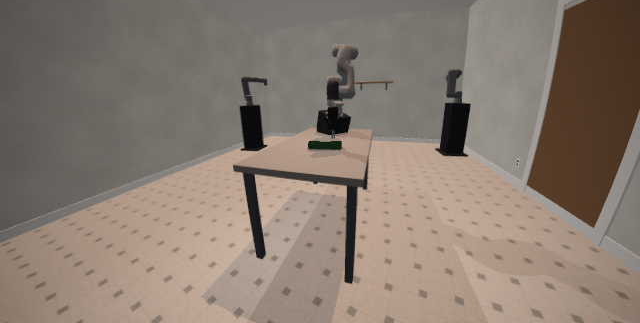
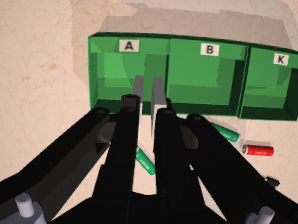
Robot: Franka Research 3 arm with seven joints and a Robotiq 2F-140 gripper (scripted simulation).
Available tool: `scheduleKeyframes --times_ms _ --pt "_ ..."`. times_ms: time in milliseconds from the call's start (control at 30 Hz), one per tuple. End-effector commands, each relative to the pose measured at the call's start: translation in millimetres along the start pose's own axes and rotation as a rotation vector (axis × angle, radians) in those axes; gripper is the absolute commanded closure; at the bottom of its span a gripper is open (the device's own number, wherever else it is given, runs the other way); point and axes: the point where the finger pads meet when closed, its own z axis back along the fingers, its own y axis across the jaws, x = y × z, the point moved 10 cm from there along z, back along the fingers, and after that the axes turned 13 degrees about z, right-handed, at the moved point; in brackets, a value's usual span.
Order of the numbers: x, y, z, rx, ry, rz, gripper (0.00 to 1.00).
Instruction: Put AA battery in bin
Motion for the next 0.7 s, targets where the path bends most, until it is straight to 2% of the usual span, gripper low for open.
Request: scheduleKeyframes --times_ms 0,67,400,667 --pt "-3.2 -14.6 0.6 0.01 0.0 -0.046 0.95" --pt "-4.7 -23.5 0.5 0.01 0.0 -0.046 0.95" --pt "-4.7 -23.5 0.5 0.01 0.0 -0.046 0.95" --pt "-4.7 -23.2 -20.9 0.01 0.0 -0.046 0.95"
